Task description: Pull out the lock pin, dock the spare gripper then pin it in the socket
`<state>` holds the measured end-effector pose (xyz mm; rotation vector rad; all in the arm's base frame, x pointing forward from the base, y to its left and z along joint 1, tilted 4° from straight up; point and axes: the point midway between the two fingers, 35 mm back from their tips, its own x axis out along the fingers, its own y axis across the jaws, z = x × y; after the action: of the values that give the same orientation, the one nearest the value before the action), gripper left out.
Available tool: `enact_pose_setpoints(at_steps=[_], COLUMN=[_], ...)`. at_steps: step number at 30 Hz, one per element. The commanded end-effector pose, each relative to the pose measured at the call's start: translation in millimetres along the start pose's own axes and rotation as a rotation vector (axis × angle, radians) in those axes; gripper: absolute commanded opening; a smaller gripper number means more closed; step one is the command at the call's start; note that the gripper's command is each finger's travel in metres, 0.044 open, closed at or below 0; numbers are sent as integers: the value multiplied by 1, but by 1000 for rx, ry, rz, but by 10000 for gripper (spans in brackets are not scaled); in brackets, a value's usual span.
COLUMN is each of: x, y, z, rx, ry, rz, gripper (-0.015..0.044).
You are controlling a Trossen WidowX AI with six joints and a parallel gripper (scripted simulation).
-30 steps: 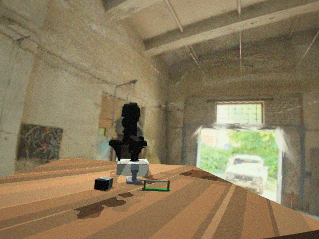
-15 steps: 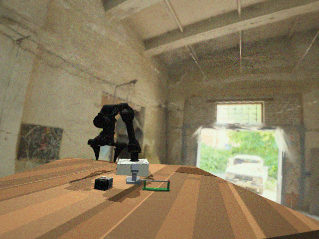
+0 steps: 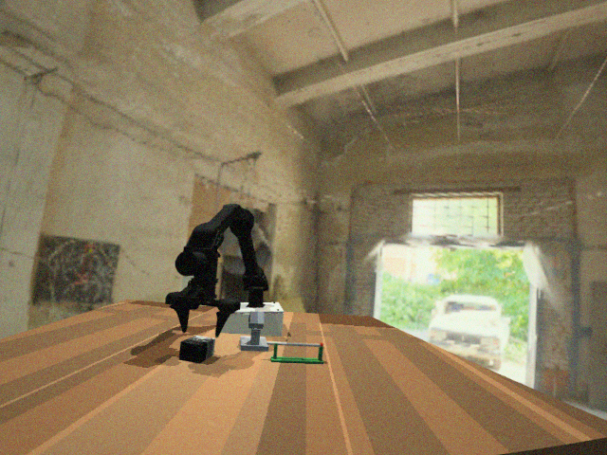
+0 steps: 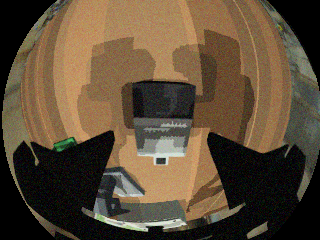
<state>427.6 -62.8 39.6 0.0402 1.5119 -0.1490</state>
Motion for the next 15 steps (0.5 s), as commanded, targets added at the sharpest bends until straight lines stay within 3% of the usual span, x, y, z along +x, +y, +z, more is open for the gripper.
enact_pose_setpoints(at_steps=[1, 15], x=[1, 24], y=[-1, -1], z=[3, 4], rx=[1, 1], ry=[-16, -16], rz=[-2, -2], gripper=[440, 440])
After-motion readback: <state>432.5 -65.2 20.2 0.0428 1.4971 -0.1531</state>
